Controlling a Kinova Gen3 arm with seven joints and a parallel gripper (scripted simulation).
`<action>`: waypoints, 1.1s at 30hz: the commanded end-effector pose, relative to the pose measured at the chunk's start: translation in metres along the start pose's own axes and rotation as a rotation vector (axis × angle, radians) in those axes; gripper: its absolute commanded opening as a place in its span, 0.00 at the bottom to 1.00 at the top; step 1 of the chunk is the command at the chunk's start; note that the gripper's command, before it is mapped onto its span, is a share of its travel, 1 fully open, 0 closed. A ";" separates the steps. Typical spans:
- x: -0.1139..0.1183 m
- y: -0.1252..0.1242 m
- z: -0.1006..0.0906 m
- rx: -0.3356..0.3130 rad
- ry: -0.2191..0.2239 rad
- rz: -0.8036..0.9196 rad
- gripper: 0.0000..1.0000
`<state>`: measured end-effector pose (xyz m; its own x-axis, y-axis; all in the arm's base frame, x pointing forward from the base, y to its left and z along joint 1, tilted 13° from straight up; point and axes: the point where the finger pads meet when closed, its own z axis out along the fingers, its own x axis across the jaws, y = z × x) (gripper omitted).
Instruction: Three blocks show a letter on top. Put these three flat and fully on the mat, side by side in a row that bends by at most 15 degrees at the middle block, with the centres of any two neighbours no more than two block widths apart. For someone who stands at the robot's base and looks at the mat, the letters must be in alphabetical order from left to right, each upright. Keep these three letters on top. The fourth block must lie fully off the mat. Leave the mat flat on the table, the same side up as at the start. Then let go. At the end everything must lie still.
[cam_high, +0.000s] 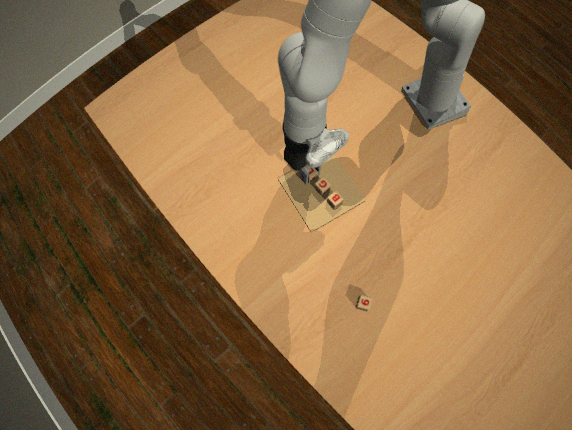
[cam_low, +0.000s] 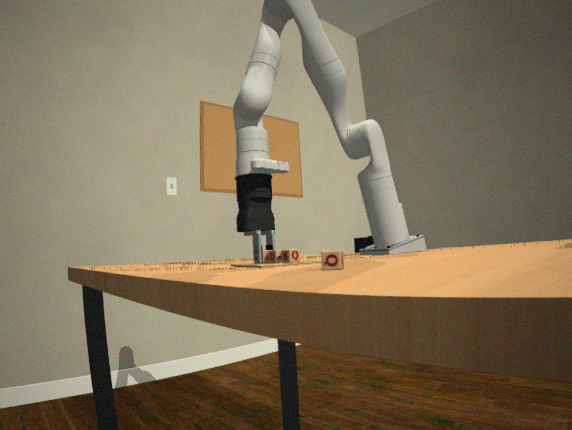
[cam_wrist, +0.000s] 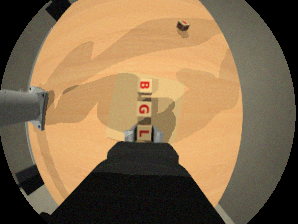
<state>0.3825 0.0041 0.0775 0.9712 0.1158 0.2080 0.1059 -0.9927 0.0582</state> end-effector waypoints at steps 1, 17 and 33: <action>0.000 0.000 0.000 0.000 0.001 0.000 0.49; 0.000 0.000 0.000 0.000 0.001 0.000 0.49; 0.000 0.000 0.000 0.000 0.001 0.000 0.55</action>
<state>0.3825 0.0040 0.0774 0.9713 0.1156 0.2077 0.1057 -0.9927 0.0582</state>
